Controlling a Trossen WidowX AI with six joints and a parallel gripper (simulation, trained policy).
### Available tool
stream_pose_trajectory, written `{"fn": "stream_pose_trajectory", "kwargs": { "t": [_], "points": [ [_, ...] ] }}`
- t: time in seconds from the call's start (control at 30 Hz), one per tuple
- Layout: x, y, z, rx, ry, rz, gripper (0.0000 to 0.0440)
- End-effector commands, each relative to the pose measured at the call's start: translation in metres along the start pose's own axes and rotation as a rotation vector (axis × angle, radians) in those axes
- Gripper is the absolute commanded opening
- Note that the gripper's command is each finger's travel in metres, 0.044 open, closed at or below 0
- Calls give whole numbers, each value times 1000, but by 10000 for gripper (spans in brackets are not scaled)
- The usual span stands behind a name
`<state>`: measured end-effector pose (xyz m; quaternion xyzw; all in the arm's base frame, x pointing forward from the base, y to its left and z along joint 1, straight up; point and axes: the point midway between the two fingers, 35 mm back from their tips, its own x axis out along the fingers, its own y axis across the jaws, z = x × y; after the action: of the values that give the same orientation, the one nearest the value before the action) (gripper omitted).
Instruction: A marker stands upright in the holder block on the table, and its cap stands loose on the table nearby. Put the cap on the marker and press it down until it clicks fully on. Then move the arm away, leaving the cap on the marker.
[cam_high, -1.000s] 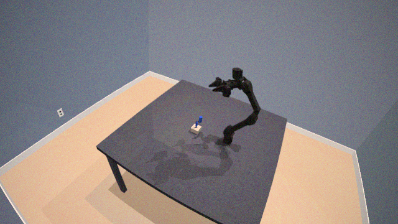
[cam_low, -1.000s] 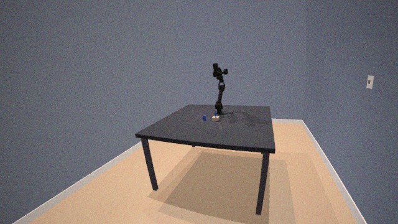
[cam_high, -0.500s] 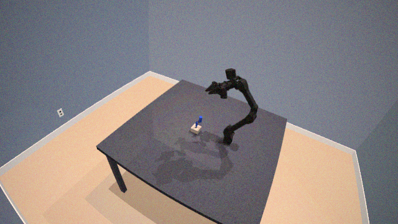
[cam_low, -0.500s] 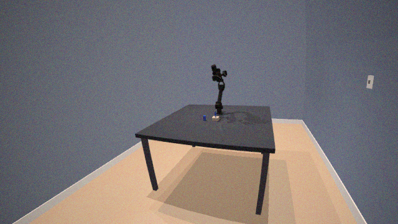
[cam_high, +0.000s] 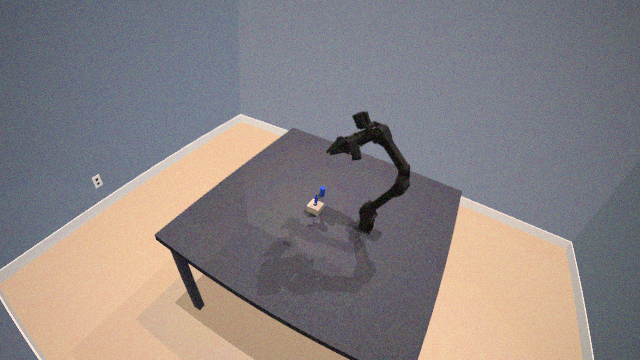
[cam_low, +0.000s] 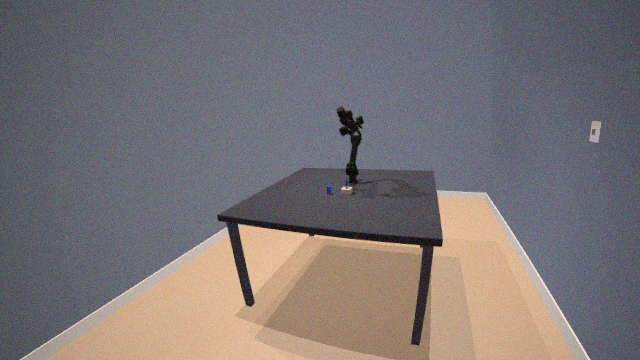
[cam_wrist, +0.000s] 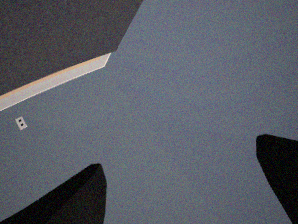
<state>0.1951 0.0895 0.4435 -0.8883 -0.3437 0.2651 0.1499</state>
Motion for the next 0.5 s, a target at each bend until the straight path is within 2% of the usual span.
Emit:
{"fn": "stream_pose_trajectory", "kwargs": {
  "t": [0.0, 0.47],
  "points": [
    [7, 13, 6, 60, -43, 14, 321],
    [18, 48, 18, 220, -131, 77, 320]
  ]
}}
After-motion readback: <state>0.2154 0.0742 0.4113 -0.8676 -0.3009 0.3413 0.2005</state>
